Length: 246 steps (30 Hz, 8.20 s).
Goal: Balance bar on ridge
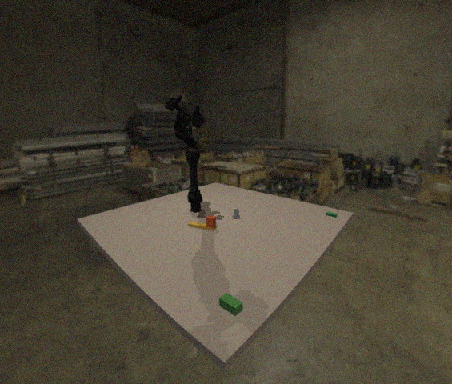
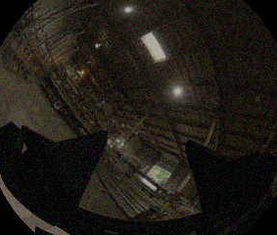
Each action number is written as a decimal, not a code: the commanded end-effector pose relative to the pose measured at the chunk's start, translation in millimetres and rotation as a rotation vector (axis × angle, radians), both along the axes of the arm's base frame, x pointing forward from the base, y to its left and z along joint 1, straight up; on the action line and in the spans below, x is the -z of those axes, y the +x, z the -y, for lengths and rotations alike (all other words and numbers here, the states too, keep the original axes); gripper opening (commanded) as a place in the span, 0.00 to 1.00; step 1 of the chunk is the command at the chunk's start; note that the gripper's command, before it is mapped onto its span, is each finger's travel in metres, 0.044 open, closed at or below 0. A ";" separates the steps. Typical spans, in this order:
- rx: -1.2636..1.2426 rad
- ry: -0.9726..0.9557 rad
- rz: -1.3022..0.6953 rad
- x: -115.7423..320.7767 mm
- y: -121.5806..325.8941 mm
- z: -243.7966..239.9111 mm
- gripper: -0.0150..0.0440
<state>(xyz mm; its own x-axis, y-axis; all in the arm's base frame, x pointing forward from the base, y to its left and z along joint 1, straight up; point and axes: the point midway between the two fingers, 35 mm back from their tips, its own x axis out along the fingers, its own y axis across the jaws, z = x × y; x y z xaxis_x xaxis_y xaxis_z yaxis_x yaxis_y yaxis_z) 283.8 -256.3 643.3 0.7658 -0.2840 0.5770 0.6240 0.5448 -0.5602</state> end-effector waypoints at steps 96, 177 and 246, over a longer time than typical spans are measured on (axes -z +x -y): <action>1.412 2.623 1.056 470.1 -55.6 -101.6 0.79; 1.408 2.630 1.051 575.8 -49.3 -98.3 0.25; 0.996 2.335 -0.564 487.6 -29.2 -151.5 0.25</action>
<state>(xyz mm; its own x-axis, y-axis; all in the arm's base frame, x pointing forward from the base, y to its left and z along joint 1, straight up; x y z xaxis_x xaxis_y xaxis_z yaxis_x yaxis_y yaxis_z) 253.1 -108.0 154.4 0.0277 -0.0068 -0.9996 0.9969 -0.0735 0.0282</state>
